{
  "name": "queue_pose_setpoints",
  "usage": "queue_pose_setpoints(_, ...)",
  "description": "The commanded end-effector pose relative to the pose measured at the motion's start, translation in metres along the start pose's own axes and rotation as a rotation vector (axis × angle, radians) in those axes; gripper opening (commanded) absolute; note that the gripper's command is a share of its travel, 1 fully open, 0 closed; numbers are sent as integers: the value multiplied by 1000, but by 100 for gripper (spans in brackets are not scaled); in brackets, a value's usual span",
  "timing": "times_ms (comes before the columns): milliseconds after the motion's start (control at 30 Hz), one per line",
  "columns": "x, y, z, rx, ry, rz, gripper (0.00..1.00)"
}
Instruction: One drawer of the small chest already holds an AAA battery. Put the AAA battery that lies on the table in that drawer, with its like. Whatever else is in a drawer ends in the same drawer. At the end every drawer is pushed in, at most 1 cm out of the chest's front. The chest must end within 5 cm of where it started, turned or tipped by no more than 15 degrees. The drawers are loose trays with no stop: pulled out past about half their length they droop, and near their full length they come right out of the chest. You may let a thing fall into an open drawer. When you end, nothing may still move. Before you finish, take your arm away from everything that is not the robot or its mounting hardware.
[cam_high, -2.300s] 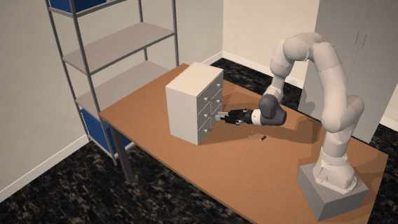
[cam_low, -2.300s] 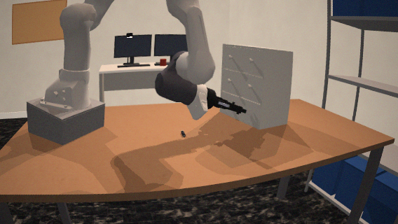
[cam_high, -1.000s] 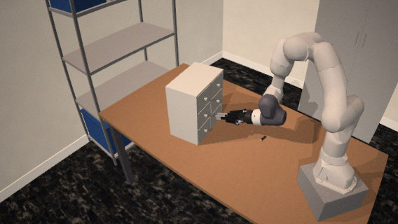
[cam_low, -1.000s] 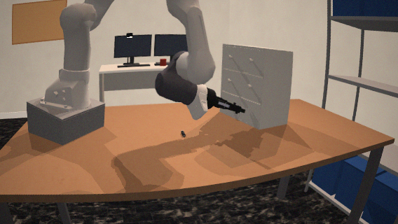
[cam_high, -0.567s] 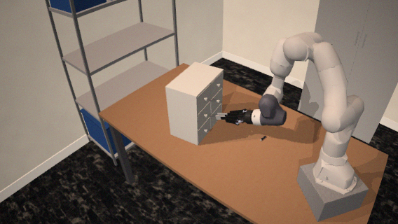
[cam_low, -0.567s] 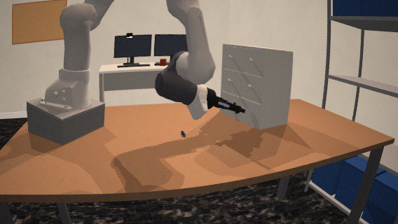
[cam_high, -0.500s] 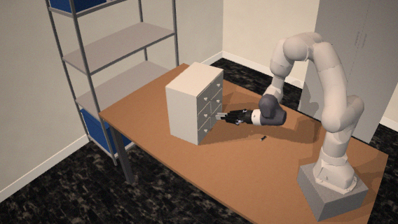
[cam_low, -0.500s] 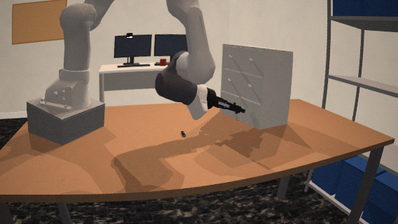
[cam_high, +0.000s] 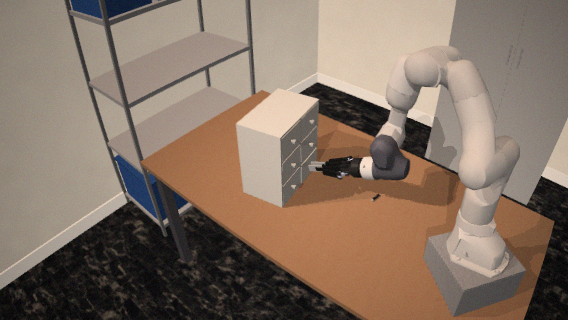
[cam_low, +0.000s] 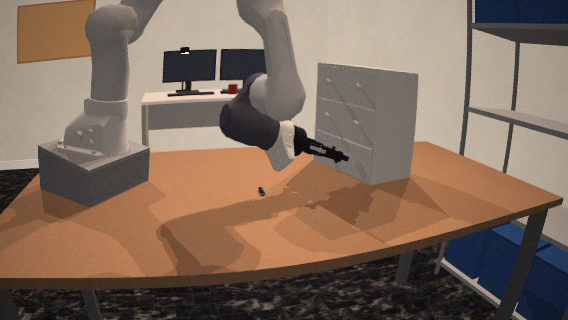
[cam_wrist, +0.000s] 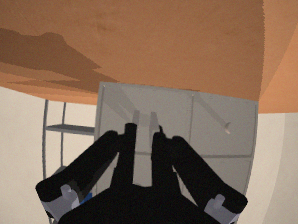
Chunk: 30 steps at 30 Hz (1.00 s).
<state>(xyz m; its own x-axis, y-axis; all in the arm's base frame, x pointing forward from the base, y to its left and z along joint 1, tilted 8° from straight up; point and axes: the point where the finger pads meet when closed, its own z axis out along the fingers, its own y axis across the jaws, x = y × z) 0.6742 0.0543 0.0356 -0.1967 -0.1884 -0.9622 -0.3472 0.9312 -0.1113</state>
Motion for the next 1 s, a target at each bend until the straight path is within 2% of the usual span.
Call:
queue_pose_setpoints(0,3,-1,-4,0,3,3,8)
queue_pose_setpoints(967,14,-1,-36,0,3,3,8)
